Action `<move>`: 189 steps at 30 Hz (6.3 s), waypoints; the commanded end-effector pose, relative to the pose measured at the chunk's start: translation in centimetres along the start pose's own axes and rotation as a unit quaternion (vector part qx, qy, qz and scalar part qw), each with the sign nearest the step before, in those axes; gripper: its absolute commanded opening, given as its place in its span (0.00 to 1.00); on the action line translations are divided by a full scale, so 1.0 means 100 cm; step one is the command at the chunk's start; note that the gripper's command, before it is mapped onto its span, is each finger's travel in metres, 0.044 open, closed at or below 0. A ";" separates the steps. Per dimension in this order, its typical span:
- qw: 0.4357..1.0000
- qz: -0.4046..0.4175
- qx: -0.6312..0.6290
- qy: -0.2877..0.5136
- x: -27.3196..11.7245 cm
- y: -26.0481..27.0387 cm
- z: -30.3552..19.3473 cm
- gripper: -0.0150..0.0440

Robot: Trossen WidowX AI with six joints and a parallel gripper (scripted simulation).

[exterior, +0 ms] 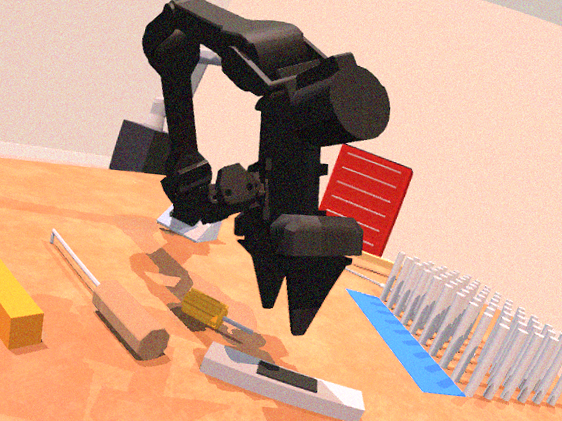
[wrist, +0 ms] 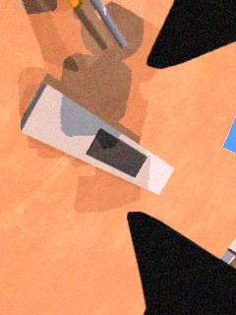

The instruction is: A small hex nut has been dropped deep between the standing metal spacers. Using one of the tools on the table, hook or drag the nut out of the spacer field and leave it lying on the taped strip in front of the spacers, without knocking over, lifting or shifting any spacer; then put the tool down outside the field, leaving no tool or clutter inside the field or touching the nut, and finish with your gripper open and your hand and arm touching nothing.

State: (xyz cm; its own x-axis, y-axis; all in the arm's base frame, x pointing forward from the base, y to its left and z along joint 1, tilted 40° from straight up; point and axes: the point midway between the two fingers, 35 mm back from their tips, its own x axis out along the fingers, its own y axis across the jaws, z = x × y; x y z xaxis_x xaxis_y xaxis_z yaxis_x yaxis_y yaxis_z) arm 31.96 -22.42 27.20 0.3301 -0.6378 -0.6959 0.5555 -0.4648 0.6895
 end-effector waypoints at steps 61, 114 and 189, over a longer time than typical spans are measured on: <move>0.884 -0.039 0.438 -0.158 -0.034 -0.011 0.124 0.73; 0.884 -0.038 0.438 -0.159 0.002 -0.019 0.134 0.25; 0.822 -0.157 -0.545 -0.047 -0.030 -0.013 0.125 0.25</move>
State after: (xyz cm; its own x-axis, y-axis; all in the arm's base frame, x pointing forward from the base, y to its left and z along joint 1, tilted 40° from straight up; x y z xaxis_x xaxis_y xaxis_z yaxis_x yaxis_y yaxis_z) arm 20.71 -27.48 30.92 0.0093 -0.6577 -0.7532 0.9915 0.1041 -0.0786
